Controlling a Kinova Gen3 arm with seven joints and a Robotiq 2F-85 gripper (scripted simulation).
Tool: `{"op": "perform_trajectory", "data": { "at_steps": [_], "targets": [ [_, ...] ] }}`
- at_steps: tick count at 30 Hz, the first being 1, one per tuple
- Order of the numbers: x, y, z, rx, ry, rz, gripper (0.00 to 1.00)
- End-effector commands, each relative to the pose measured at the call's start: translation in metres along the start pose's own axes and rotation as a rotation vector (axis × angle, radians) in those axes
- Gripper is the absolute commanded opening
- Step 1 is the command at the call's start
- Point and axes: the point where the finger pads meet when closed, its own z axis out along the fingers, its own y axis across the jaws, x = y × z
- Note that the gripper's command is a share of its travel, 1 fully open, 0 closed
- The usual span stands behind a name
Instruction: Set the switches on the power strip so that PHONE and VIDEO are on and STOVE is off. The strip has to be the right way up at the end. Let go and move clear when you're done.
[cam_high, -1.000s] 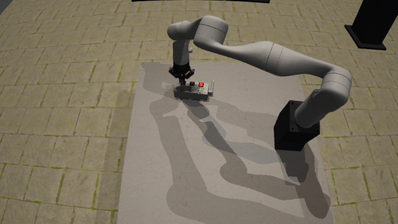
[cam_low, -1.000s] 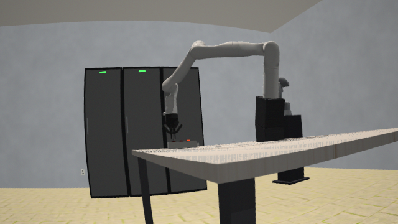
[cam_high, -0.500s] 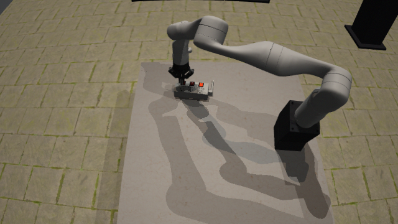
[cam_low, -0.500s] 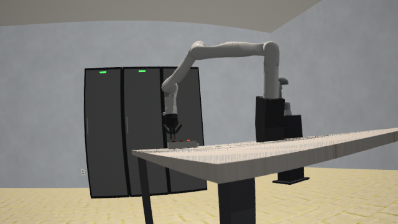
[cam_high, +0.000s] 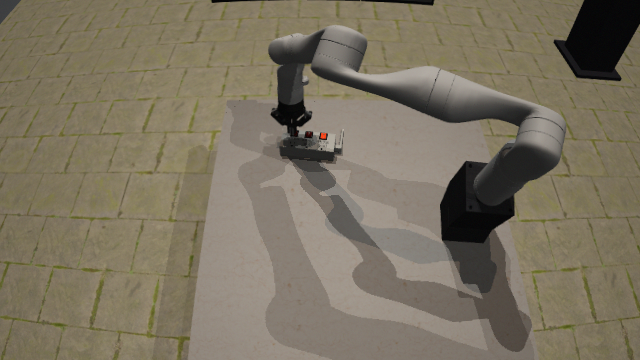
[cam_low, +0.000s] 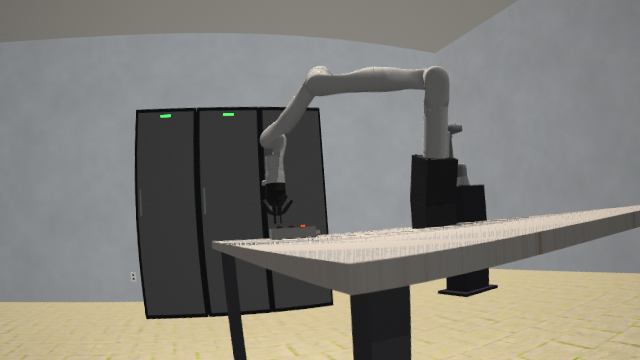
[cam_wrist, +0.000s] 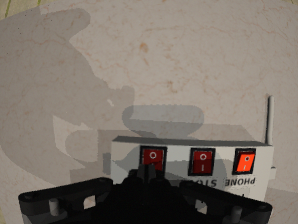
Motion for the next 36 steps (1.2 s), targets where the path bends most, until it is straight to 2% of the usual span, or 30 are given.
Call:
{"op": "perform_trajectory", "data": {
  "at_steps": [1,36],
  "targets": [
    [0.0015,0.0013,-0.0013,-0.002,-0.001,0.009,0.0],
    [0.0015,0.0002,0.004,-0.001,-0.001,0.008,0.0]
  ]
}}
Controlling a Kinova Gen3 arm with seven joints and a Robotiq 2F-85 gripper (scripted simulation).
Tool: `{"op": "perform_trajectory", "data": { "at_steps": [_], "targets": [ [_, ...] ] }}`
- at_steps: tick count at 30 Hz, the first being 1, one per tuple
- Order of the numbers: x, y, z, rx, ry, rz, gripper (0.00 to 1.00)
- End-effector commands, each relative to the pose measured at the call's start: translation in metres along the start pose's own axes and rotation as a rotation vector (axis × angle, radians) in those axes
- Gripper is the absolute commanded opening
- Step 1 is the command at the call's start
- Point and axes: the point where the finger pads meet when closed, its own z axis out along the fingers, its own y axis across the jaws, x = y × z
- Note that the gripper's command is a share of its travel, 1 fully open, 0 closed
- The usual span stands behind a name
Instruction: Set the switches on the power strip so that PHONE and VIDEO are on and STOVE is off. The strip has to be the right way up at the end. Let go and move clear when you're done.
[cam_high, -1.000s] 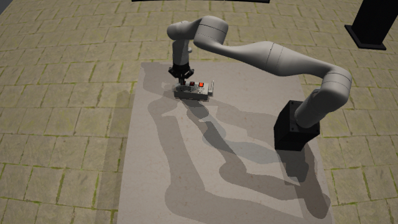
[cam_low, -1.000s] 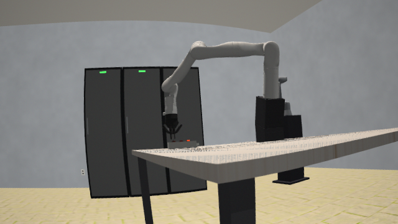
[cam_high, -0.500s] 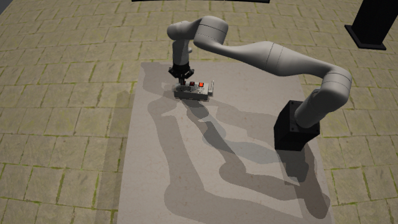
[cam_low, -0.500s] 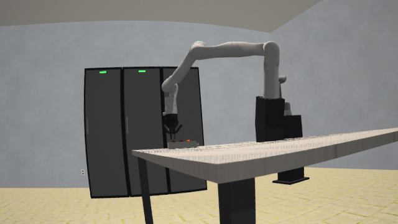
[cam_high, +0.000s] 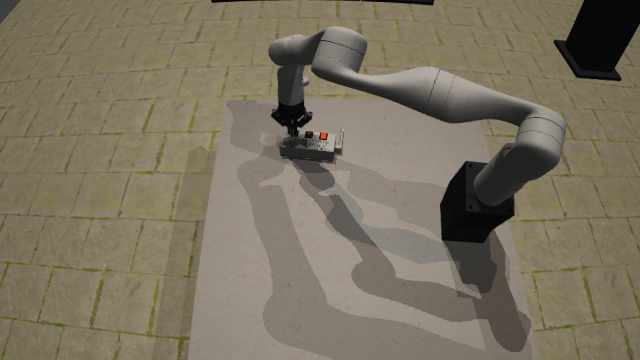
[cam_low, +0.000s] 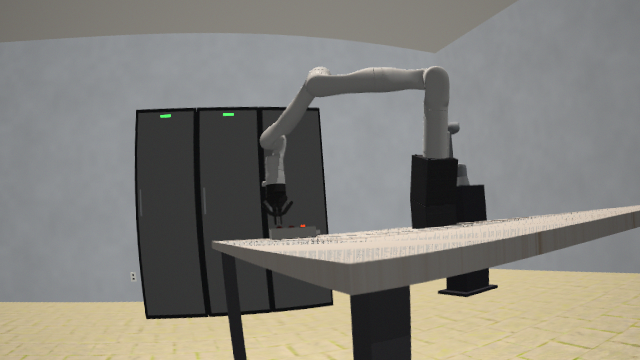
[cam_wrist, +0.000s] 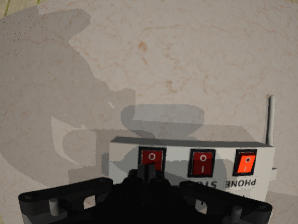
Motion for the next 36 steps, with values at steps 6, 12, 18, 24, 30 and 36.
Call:
{"op": "perform_trajectory", "data": {
  "at_steps": [6,12,18,24,30,36],
  "targets": [
    [0.0013,-0.0005,0.0022,0.001,0.0,0.009,0.0],
    [0.0013,-0.0004,0.0032,0.001,0.0,0.009,0.0],
    [0.0013,0.0001,0.0035,0.001,0.0,0.01,0.0],
    [0.0013,0.0001,0.0035,0.001,0.0,0.01,0.0],
    [0.0013,0.0003,0.0034,0.0,0.0,0.01,0.0],
    [0.0013,0.0019,-0.0039,-0.002,-0.001,0.012,0.0]
  ]
}}
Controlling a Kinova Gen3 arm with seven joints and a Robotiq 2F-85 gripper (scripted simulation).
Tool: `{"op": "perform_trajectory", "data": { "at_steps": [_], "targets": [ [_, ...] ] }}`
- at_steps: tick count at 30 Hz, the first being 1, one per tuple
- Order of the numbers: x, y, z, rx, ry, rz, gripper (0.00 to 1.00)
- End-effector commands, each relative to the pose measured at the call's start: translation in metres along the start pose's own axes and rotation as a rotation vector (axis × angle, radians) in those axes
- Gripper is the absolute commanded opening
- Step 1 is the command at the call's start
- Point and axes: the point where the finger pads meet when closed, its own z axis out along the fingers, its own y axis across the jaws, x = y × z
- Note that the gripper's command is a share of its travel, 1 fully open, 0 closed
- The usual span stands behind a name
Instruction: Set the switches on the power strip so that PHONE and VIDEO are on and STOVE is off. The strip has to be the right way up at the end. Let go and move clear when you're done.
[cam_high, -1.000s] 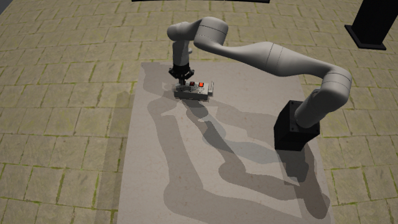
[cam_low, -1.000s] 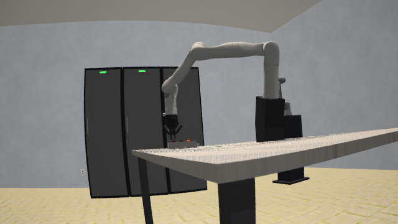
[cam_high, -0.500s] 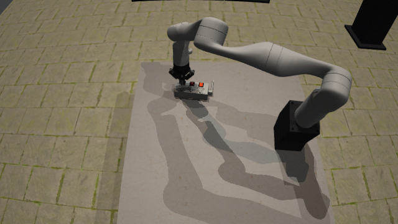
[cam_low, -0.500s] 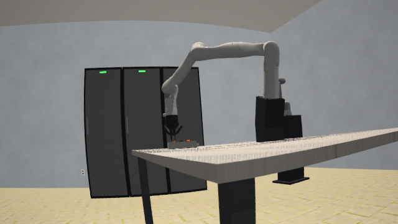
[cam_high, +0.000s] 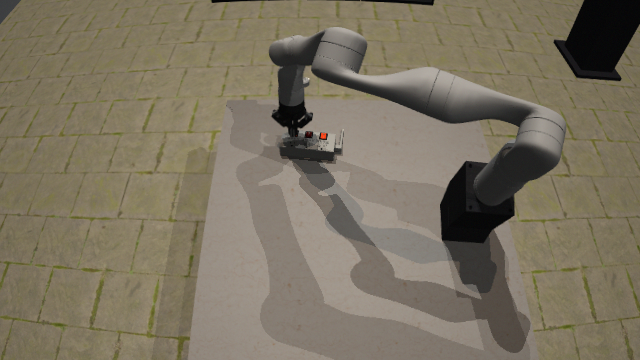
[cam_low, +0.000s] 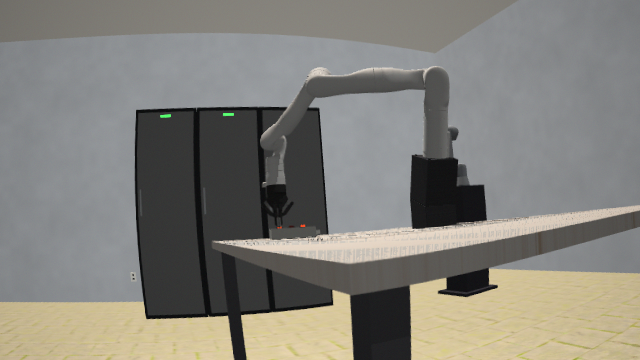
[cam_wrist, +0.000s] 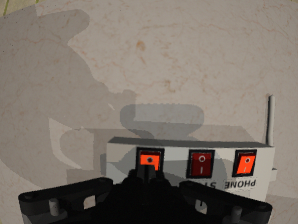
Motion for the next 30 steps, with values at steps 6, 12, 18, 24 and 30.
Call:
{"op": "perform_trajectory", "data": {
  "at_steps": [6,12,18,24,30],
  "targets": [
    [0.001,0.0,-0.018,0.002,0.0,0.011,0.0],
    [0.001,-0.001,-0.034,0.003,0.001,0.01,0.0],
    [0.001,0.0,-0.037,0.002,0.0,0.011,0.0],
    [0.001,0.0,-0.037,0.002,0.0,0.011,0.0],
    [0.001,0.0,-0.037,0.002,0.0,0.011,0.0]
  ]
}}
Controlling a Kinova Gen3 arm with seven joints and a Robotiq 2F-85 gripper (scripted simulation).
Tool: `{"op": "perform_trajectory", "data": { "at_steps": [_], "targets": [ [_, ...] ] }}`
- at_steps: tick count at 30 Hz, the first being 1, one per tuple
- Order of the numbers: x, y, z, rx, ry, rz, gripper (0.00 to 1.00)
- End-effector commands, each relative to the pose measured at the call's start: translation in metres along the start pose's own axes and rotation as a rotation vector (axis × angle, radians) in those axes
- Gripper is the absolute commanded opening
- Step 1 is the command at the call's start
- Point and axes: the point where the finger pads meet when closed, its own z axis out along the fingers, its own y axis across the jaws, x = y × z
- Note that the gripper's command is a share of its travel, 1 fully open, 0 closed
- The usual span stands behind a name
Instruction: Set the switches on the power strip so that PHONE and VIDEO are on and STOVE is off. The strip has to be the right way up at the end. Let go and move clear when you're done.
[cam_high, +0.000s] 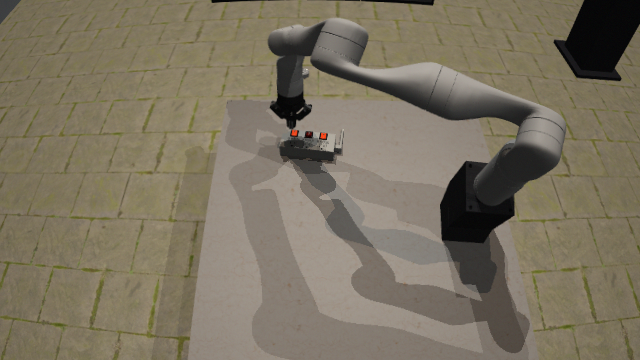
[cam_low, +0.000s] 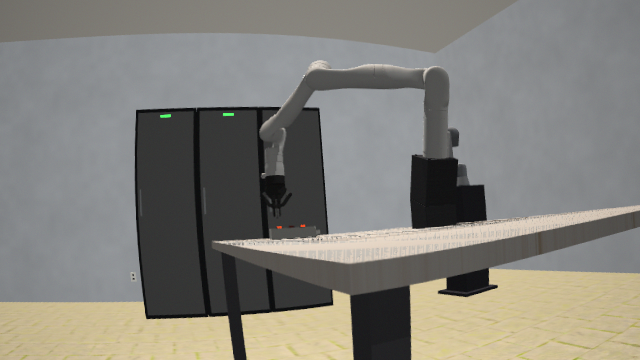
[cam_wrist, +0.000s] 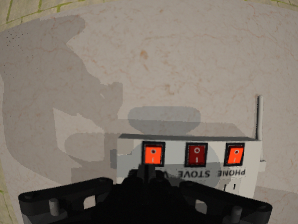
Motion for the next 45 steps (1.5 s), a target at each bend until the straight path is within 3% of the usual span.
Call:
{"op": "perform_trajectory", "data": {
  "at_steps": [1,39,40,45],
  "targets": [
    [0.0011,0.0038,-0.003,-0.008,-0.002,-0.004,0.0],
    [0.0011,0.0038,-0.003,-0.008,-0.002,-0.004,0.0],
    [0.0011,0.0038,-0.003,-0.008,-0.002,-0.004,1.0],
    [0.0011,0.0038,-0.0047,-0.008,-0.002,-0.004,1.0]
  ]
}}
